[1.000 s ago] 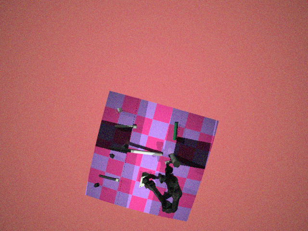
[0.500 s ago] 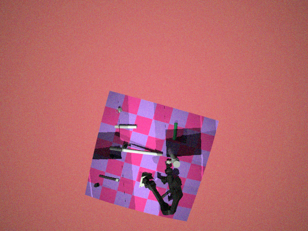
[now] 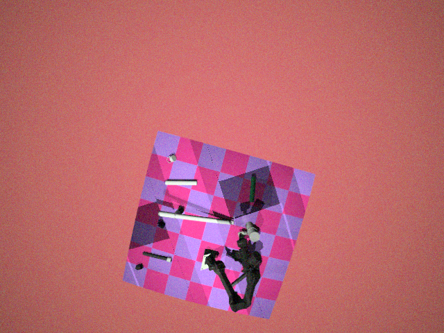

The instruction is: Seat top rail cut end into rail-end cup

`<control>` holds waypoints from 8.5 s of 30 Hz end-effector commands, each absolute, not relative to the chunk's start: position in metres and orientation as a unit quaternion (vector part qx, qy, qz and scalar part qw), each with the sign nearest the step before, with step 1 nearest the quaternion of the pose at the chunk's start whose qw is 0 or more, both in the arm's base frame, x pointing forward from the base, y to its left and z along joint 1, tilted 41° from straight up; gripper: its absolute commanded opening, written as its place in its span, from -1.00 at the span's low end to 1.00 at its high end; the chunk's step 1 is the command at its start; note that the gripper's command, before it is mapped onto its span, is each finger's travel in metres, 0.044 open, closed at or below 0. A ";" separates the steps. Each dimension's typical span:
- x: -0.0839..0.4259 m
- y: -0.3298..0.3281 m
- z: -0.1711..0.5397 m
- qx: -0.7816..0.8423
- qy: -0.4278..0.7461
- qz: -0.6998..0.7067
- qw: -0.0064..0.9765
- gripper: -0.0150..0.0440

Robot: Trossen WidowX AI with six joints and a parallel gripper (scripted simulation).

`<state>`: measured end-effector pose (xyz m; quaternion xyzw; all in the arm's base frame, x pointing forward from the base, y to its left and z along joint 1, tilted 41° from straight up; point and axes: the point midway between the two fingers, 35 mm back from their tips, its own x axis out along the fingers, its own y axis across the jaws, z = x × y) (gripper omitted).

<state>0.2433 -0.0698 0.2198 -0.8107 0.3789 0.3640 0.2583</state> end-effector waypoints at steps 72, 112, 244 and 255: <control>0.284 -0.092 0.167 -0.804 0.416 0.299 0.302 -0.49; 0.312 -0.090 0.165 -0.777 0.474 0.178 0.374 -0.49; 0.323 0.053 0.053 -0.632 0.652 0.282 0.309 1.00; 0.323 0.040 0.038 -0.632 0.652 0.282 0.310 1.00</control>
